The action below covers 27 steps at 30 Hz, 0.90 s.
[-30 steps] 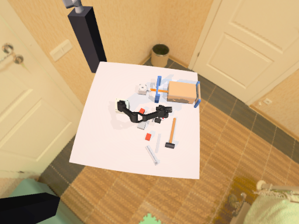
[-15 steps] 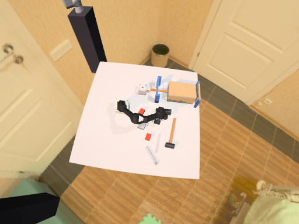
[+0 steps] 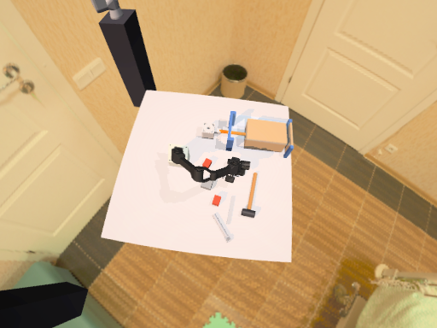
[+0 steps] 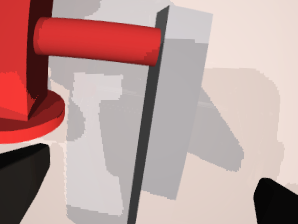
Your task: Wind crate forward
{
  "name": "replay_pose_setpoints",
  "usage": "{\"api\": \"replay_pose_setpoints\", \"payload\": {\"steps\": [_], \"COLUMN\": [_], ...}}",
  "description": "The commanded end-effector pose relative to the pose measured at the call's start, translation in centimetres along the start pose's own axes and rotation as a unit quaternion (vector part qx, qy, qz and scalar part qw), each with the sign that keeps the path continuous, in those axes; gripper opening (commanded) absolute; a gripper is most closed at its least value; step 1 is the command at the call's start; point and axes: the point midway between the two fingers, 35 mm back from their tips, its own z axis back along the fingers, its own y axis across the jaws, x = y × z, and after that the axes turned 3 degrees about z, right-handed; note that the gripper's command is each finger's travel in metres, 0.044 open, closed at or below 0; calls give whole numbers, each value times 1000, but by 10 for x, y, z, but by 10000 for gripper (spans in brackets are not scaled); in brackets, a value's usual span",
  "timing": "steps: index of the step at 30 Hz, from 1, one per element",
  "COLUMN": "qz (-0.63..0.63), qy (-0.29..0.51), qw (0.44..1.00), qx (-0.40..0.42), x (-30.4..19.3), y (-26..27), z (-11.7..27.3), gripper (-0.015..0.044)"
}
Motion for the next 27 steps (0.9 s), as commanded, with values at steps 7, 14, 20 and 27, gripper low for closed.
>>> {"api": "replay_pose_setpoints", "payload": {"steps": [7, 14, 20, 27], "qz": [-1, -1, -1, -1], "qy": [0, 0, 0, 0], "qw": [1000, 1000, 1000, 1000], "qx": [0, 0, 0, 0], "x": [0, 0, 0, 0], "y": [0, 0, 0, 0], "z": [0, 0, 0, 0], "gripper": [373, 327, 287, 240]}}
